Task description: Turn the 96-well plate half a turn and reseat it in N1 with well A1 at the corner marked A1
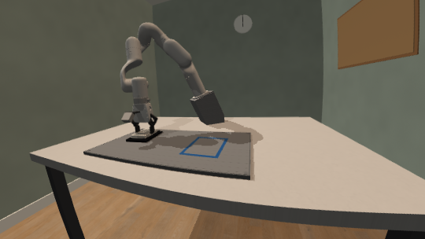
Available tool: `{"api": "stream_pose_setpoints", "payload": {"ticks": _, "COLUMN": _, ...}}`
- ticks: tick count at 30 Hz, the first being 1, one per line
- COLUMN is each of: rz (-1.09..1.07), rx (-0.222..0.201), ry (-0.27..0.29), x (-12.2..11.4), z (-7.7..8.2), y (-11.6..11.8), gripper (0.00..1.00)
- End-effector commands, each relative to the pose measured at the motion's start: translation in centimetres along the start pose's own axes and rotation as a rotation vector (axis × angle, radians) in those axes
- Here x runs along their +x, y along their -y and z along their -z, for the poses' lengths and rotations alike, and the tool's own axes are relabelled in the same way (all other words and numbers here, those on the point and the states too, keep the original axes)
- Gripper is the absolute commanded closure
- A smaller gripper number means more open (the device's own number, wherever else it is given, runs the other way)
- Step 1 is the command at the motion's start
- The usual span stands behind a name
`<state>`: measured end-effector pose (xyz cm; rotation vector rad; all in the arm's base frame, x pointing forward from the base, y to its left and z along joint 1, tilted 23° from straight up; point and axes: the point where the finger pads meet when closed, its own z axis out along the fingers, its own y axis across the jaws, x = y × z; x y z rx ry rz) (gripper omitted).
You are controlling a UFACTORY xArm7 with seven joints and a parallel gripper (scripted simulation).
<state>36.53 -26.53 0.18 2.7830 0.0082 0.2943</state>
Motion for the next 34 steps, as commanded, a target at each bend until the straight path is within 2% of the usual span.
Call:
{"api": "stream_pose_setpoints", "payload": {"ticks": 1, "rz": 0.001, "rx": -0.001, "ry": -0.002, "x": 0.1, "z": 0.0, "y": 0.0, "gripper": 0.00}}
{"api": "stream_pose_setpoints", "payload": {"ticks": 29, "rz": 0.001, "rx": -0.001, "ry": -0.002, "x": 0.1, "z": 0.0, "y": 0.0, "gripper": 0.00}}
{"api": "stream_pose_setpoints", "payload": {"ticks": 34, "rz": 0.001, "rx": -0.001, "ry": -0.002, "x": 0.1, "z": 1.4, "y": 0.0, "gripper": 0.00}}
